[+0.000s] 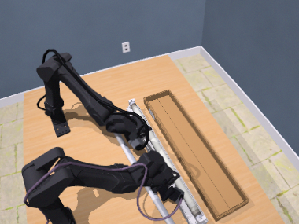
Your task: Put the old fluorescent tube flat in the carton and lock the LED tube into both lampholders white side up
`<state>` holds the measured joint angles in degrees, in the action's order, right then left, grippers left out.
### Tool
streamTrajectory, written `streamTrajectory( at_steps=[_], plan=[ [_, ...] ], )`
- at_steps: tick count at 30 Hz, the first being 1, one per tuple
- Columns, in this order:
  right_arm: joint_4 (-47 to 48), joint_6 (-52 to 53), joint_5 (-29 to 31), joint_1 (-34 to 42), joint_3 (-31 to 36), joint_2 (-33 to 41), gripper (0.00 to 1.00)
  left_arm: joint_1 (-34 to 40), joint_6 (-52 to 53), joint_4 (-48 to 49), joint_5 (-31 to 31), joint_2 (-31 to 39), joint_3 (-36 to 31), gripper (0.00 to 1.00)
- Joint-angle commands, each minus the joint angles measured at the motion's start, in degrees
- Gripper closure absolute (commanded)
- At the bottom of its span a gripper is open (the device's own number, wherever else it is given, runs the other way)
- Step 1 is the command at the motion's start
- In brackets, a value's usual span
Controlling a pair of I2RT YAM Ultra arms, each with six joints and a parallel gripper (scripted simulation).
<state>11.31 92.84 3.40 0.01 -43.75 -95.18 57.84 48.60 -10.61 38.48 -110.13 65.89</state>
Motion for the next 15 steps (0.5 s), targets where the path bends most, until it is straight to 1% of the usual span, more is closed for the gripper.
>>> streamTrajectory(
  at_steps=[1, 3, 4, 15],
  plan=[
    [0.59, -0.81, 0.85, -0.29, -1.77, 1.72, 0.89, 0.53, -0.33, -1.08, -0.52, 1.21, 0.81, 0.89],
    [0.98, -0.83, 0.24, -0.09, -1.2, 0.79, 0.89, 0.2, -0.16, -0.56, -0.18, 0.65, 0.45, 0.89],
    [0.99, -0.82, 0.43, -0.29, -1.74, 1.77, 0.89, 0.47, -0.32, -1.08, -0.27, 1.2, 0.82, 0.89],
    [0.99, -0.82, 0.43, -0.29, -1.74, 1.77, 0.89, 0.47, -0.32, -1.08, -0.27, 1.2, 0.82, 0.89]
  ],
)
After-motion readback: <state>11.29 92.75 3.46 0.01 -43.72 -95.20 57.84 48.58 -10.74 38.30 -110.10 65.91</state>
